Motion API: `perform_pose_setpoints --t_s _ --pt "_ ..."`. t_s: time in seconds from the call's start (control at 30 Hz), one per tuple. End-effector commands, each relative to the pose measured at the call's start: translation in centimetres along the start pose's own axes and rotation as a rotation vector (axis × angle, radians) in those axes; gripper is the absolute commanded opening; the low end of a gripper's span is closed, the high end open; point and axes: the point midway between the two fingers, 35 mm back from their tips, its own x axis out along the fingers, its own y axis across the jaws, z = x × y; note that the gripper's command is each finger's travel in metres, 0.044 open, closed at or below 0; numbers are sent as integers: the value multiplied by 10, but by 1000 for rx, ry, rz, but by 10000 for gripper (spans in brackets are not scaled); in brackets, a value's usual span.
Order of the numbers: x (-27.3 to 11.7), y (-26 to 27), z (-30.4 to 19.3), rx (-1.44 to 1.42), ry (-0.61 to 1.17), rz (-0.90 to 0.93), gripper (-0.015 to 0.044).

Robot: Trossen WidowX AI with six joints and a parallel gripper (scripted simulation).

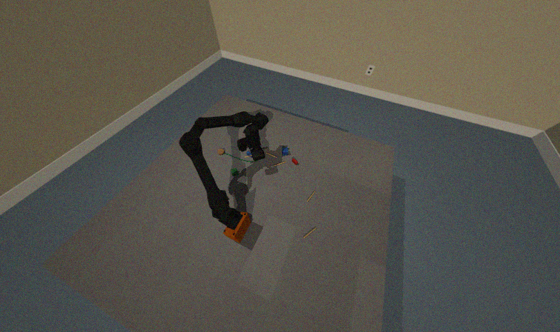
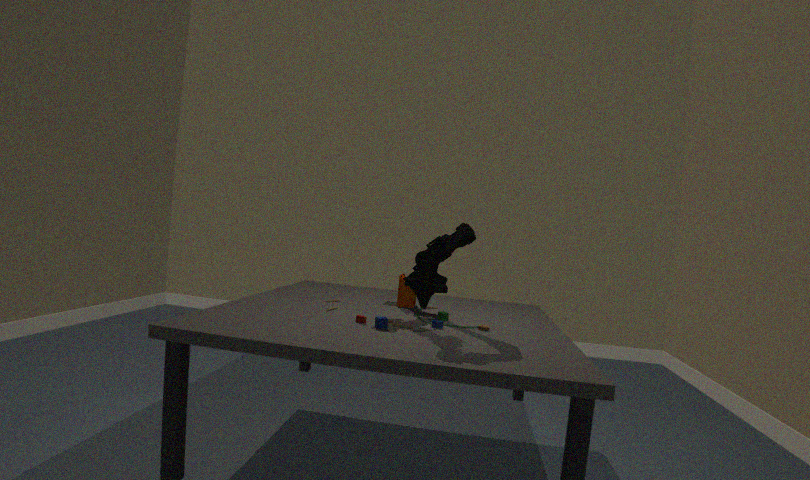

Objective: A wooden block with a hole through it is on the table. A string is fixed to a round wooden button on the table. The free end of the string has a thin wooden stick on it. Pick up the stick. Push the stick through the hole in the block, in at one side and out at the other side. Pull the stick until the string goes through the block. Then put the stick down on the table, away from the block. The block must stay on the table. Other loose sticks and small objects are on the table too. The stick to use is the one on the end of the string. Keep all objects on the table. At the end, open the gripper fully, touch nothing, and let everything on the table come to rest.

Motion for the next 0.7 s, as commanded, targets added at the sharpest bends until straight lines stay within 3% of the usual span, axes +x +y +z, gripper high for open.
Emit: perform_pose_setpoints --t_s 0.0,0.67 --pt "1 0 -6 -2 -2 2 0" --pt "2 1 -32 -5 -1 2 0"
